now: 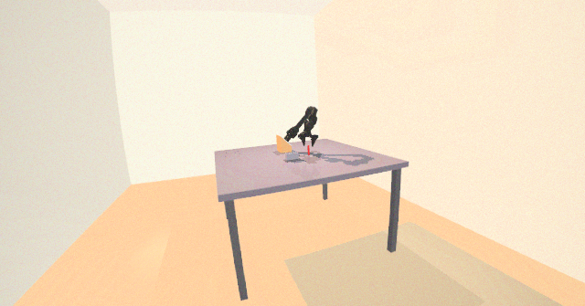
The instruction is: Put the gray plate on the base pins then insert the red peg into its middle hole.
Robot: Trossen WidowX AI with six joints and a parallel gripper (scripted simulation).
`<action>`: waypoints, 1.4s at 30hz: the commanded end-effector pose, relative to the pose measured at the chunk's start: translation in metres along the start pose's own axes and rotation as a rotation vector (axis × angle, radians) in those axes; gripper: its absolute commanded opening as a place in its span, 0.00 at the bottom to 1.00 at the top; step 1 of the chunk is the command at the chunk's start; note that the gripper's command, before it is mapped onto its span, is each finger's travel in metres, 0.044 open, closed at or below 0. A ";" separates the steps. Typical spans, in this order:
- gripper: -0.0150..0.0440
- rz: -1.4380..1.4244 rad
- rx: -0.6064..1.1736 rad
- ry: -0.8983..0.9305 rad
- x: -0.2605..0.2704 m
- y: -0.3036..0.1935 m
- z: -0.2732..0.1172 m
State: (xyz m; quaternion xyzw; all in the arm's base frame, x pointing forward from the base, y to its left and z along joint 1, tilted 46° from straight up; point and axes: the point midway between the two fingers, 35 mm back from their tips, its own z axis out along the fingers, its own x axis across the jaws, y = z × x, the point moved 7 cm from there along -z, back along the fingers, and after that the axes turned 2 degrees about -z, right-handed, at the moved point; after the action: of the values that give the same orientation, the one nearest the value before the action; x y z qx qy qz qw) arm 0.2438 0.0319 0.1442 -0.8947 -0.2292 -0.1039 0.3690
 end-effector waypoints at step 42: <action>0.25 0.005 0.011 0.002 -0.001 -0.002 0.034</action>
State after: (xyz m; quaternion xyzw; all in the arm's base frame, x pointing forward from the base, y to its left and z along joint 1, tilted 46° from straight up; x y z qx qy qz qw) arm 0.2422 0.0567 0.1216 -0.8935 -0.2294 -0.1034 0.3719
